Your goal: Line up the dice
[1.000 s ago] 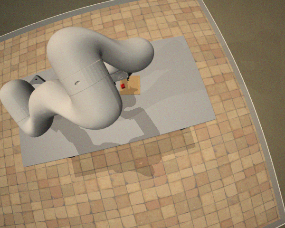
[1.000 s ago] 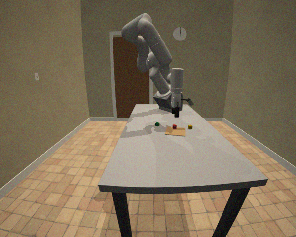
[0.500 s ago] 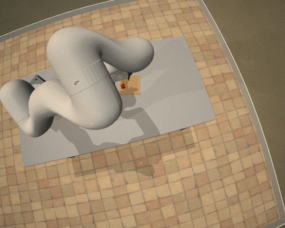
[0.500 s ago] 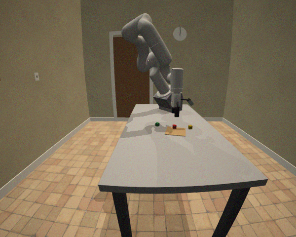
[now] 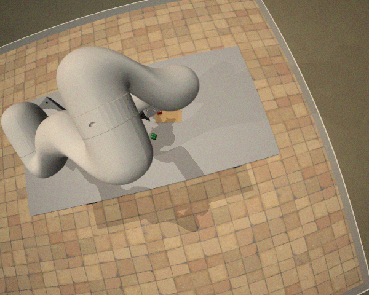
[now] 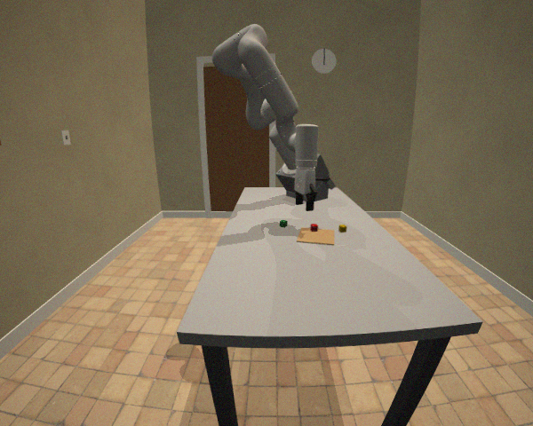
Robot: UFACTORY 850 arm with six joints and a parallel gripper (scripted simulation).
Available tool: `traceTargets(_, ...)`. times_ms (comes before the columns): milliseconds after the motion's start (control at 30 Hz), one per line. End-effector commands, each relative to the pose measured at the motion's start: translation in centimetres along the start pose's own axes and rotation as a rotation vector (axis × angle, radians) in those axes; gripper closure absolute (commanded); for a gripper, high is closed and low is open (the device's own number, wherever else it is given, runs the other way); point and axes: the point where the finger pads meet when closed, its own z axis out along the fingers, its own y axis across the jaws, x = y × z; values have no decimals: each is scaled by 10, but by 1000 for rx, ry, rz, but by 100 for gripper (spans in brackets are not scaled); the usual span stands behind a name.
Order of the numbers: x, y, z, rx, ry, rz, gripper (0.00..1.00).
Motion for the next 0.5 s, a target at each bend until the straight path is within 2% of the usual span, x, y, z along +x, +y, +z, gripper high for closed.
traceTargets(0, -19, -16, 3, 4, 7, -173, 0)
traceTargets(133, -24, -21, 3, 4, 7, -219, 0)
traceTargets(200, -37, -35, 5, 4, 8, -348, 0)
traceTargets(467, -57, -61, 6, 3, 10, -580, 0)
